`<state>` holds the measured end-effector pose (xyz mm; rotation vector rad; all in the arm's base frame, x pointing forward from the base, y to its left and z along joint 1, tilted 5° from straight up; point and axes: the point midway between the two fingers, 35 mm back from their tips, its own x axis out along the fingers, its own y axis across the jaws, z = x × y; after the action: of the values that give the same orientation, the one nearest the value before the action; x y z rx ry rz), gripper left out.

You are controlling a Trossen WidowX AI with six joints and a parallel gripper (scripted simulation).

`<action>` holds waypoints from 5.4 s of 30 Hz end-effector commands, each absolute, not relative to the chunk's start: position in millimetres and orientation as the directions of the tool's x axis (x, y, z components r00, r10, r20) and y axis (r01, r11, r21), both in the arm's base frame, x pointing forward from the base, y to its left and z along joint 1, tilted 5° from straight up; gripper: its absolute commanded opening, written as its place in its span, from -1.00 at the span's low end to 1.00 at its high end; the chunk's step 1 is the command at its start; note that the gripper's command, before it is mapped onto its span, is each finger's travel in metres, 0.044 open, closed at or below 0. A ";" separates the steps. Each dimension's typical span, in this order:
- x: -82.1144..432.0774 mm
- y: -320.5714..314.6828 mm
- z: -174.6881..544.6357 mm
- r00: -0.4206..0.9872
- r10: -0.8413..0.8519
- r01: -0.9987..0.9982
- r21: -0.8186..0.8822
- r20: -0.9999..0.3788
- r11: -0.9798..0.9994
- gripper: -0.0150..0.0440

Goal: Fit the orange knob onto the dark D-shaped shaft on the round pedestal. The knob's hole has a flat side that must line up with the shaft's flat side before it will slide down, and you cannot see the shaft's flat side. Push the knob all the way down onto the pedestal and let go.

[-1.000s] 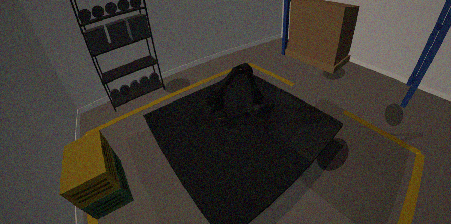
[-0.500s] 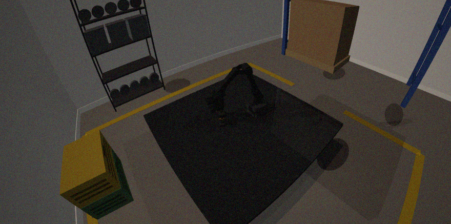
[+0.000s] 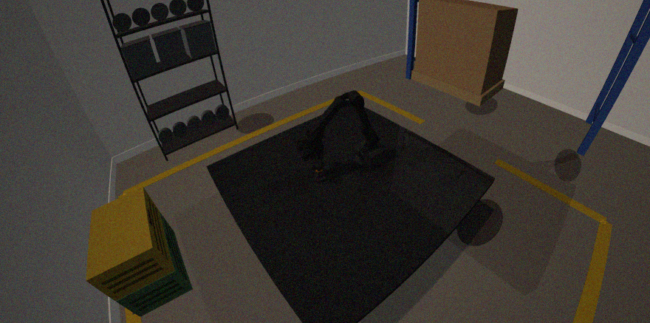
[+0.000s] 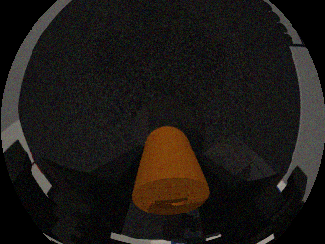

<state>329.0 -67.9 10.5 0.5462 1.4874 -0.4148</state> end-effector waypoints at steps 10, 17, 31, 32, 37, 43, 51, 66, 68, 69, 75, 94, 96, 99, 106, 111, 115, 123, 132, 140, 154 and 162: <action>328.4 -67.7 6.9 0.053 0.069 0.593 0.087 -0.996 0.800 -0.49; 328.6 -67.5 6.8 0.053 0.069 0.593 0.087 -0.996 0.800 -0.49; 328.5 -67.7 9.4 0.053 0.069 0.593 0.087 -0.996 0.800 -0.49; 328.6 -67.8 9.9 0.053 0.069 0.593 0.087 -0.996 0.800 -0.49; 329.1 -68.1 12.0 0.053 0.069 0.614 0.087 -0.996 0.785 -0.49; 330.1 -68.3 11.7 0.053 0.069 0.747 0.086 -0.996 0.659 -0.49; 328.1 -67.5 8.2 0.053 0.069 0.747 0.086 -0.996 0.659 -0.49; 328.9 -67.6 6.7 0.053 0.069 0.747 0.086 -0.996 0.659 -0.49; 328.9 -67.6 6.7 0.053 0.069 0.747 0.086 -0.996 0.659 -0.49; 328.9 -67.6 6.7 0.053 0.069 0.747 0.086 -0.996 0.659 -0.49; 329.1 -68.3 11.8 0.053 0.069 0.747 0.086 -0.996 0.659 -0.49; 328.4 -67.5 7.7 0.053 0.069 0.869 0.080 -0.996 0.489 -0.49; 328.6 -67.6 7.4 0.053 0.069 0.869 0.080 -0.996 0.489 -0.49; 328.6 -67.5 6.8 0.053 0.069 0.869 0.080 -0.996 0.489 -0.49; 328.5 -67.5 6.8 0.053 0.069 0.869 0.080 -0.996 0.489 -0.49; 328.5 -67.5 6.8 0.053 0.069 0.869 0.080 -0.996 0.489 -0.49; 328.5 -67.5 6.4 0.053 0.069 0.869 0.080 -0.996 0.489 -0.49; 328.7 -68.0 11.8 0.053 0.069 0.869 0.080 -0.996 0.489 -0.49; 330.5 -68.3 11.3 0.053 0.069 0.952 0.072 -0.996 0.297 -0.49; 328.4 -67.5 8.1 0.053 0.069 0.952 0.071 -0.996 0.297 -0.49; 329.3 -67.7 6.9 0.053 0.069 0.952 0.071 -0.996 0.297 -0.49; 329.2 -68.1 11.4 0.053 0.069 0.952 0.071 -0.996 0.297 -0.49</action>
<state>328.6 -67.6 8.0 1.0490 1.3401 -0.9060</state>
